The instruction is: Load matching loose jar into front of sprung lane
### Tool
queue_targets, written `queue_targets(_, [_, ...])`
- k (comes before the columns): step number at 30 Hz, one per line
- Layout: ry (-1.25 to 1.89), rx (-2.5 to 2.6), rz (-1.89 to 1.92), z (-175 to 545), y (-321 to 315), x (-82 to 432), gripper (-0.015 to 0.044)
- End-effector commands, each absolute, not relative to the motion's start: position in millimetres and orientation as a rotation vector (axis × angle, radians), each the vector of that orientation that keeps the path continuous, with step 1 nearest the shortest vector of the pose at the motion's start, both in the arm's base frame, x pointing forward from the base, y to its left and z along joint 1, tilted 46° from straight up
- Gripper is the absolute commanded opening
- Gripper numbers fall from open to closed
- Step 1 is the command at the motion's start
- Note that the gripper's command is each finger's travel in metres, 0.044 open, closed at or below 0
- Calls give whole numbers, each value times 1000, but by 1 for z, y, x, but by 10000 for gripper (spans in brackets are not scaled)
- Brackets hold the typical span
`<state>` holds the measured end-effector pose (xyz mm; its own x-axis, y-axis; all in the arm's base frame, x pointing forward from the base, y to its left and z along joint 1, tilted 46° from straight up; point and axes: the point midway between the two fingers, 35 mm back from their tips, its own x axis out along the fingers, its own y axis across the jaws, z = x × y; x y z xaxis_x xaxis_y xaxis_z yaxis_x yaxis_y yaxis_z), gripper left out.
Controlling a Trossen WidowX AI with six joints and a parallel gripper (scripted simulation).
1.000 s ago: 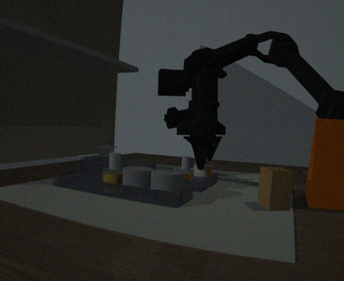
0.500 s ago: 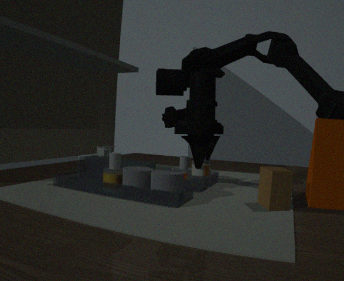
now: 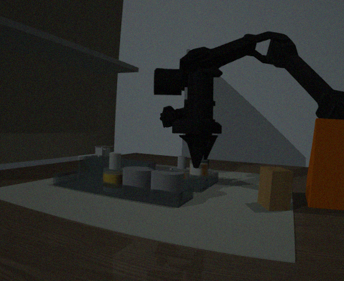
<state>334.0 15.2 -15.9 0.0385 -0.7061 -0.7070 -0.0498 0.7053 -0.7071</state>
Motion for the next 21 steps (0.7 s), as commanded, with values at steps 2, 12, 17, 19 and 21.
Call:
queue_targets(2, [1432,-656,-566,-11,18,345,0])
queue_targets(12, [1432,-656,-566,-11,18,348,0])
queue_targets(17, [1432,-656,-566,-11,18,348,0])
queue_targets(19, [1432,-656,-566,-11,18,348,0])
queue_targets(21, [1432,-656,-566,-11,17,348,0])
